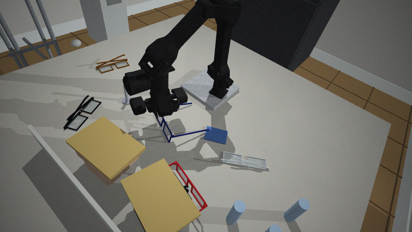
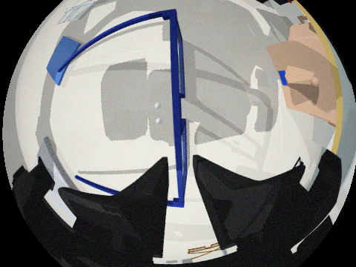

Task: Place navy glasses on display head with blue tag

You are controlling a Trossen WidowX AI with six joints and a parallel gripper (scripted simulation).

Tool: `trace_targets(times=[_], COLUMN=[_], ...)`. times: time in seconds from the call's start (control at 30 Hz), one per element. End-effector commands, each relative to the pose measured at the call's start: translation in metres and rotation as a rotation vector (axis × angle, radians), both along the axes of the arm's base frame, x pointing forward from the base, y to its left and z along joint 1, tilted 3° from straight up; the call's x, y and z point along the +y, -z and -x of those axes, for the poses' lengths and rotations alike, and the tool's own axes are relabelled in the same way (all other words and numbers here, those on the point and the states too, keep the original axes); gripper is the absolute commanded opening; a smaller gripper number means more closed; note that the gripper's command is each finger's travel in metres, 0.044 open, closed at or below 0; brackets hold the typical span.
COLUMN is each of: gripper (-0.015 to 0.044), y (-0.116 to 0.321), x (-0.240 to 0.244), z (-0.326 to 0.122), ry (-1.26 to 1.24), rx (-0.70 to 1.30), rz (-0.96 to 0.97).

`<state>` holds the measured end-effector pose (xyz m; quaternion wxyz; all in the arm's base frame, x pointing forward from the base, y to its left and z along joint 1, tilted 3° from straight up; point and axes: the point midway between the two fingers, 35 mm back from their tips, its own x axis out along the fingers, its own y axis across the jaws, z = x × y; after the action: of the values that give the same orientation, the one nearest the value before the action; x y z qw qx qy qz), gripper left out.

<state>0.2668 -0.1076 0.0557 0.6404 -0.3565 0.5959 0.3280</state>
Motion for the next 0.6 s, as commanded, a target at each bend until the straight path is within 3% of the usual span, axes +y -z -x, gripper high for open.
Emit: trace_targets(times=[0.0,0.57], gripper=[0.0107,0.0107], y=[-0.0002,-0.0047], x=[0.0000,0.0039], z=[0.0000,0.0070], ry=[0.000,0.002], rx=[0.000,0.003], rz=[0.000,0.000])
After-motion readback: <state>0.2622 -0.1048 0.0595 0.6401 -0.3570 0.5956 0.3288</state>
